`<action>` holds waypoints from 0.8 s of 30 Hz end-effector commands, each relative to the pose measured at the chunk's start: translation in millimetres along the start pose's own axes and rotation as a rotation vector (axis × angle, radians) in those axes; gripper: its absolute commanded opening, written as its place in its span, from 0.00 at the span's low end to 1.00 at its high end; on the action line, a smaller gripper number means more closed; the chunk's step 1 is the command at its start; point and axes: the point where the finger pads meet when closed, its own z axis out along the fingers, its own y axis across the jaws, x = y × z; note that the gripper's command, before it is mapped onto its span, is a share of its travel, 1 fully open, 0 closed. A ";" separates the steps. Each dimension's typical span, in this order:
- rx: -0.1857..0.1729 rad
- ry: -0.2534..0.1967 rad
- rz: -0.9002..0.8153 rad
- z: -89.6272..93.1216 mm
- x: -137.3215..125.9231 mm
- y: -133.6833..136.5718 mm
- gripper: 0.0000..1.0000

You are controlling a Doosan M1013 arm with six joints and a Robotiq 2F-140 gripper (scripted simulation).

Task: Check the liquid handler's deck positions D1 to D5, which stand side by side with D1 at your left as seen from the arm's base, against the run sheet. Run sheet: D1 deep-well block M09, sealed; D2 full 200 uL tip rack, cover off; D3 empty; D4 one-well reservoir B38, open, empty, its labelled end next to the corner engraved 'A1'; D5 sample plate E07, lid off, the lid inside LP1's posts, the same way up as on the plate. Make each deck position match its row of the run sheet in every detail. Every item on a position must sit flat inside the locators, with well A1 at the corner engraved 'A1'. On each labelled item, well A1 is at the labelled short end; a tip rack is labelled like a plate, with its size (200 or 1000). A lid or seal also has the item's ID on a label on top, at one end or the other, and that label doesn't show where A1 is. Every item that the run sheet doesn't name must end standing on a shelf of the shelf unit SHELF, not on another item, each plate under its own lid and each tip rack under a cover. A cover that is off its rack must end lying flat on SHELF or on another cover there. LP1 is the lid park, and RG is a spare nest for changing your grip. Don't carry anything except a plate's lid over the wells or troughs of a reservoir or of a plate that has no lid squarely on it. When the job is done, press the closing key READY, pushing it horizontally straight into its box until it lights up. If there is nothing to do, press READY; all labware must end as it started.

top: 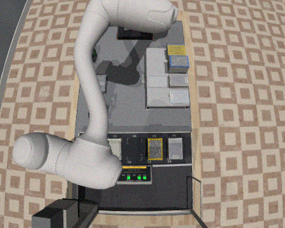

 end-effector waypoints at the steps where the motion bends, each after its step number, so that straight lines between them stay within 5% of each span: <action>1: -0.004 0.008 0.004 -1.0 -0.3 0.8 0.10; 24: -0.003 0.006 0.004 36.0 -0.5 2.5 0.10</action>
